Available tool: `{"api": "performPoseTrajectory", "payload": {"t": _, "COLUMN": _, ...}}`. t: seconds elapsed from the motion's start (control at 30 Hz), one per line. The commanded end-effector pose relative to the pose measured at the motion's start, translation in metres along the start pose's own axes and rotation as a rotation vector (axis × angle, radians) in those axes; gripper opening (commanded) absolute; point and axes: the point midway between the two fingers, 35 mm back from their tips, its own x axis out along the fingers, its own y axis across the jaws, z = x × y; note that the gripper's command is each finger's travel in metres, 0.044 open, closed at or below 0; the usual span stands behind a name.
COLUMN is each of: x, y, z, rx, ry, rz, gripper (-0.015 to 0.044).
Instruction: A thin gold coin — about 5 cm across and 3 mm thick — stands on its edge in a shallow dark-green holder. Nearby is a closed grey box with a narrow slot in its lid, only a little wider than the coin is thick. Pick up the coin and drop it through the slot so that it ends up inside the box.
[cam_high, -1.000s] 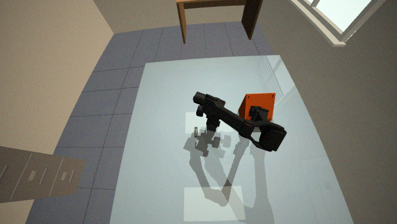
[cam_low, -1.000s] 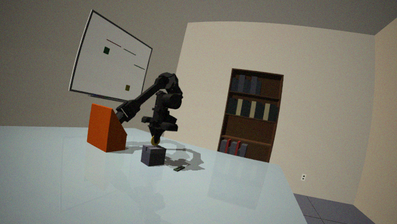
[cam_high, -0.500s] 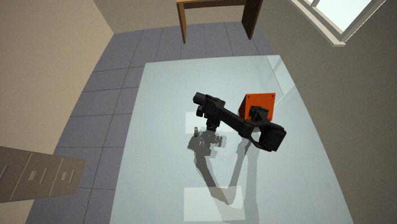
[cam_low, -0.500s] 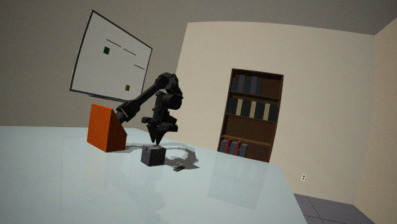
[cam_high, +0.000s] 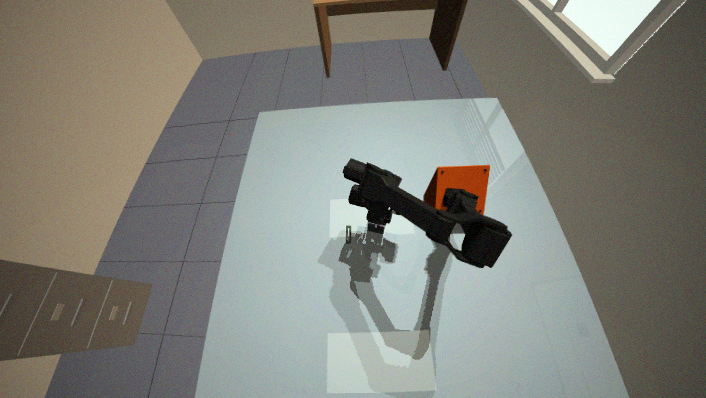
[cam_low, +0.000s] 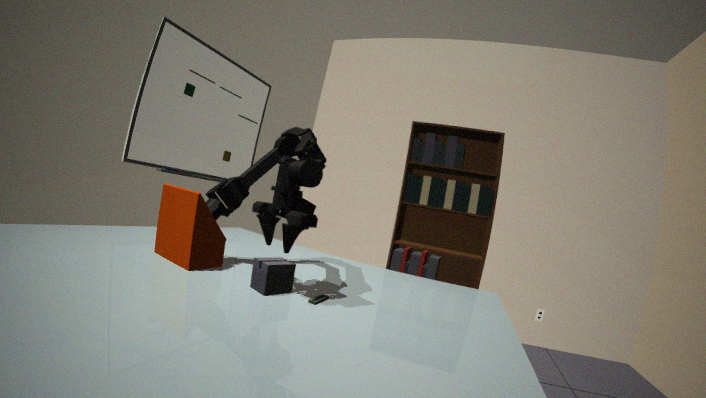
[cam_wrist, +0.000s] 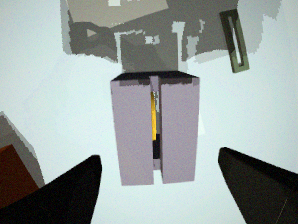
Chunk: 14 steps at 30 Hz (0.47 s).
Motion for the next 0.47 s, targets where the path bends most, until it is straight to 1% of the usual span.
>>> {"api": "performPoseTrajectory", "payload": {"t": 0.0, "x": -0.022, "y": 0.001, "z": 0.000, "rx": -0.003, "ry": 0.003, "rz": -0.002, "gripper": 0.0440}}
{"api": "performPoseTrajectory", "payload": {"t": 0.07, "x": -0.039, "y": 0.003, "z": 0.000, "rx": -0.001, "ry": -0.001, "rz": 0.000, "gripper": 0.0440}}
{"api": "performPoseTrajectory", "payload": {"t": 0.1, "x": -0.041, "y": 0.003, "z": 0.000, "rx": -0.001, "ry": -0.002, "rz": 0.000, "gripper": 0.0440}}
{"api": "performPoseTrajectory", "payload": {"t": 0.43, "x": -0.041, "y": 0.003, "z": 0.000, "rx": -0.001, "ry": -0.002, "rz": 0.000, "gripper": 0.0440}}
